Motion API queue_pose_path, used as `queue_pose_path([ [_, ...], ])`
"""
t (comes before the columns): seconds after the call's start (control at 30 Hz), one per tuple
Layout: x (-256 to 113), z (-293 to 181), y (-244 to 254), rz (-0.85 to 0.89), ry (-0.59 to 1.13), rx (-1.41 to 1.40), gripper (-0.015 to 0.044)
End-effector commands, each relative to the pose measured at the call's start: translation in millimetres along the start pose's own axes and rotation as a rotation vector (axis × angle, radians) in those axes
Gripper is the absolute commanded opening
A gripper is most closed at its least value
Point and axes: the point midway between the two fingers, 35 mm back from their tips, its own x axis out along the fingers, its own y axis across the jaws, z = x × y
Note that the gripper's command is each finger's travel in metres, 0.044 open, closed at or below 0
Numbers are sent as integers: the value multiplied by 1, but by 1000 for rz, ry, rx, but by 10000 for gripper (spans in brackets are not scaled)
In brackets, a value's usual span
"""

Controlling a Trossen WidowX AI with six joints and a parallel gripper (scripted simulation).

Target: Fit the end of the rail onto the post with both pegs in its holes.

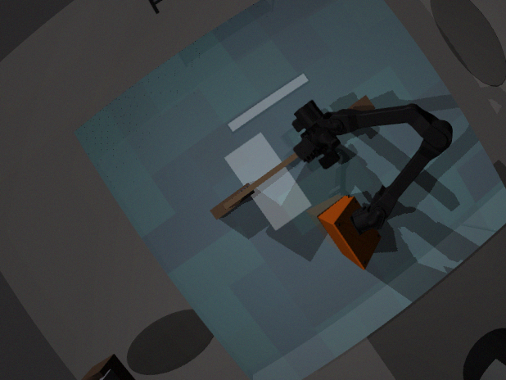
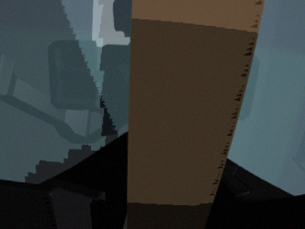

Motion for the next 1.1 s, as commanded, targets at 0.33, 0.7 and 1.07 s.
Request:
queue_pose_path([
  [0.33,-1,0,0,-1,6,-1,0],
  [0.7,-7,0,-1,-1,6,-1,0],
  [1.07,-12,0,-1,-1,6,-1,0],
])
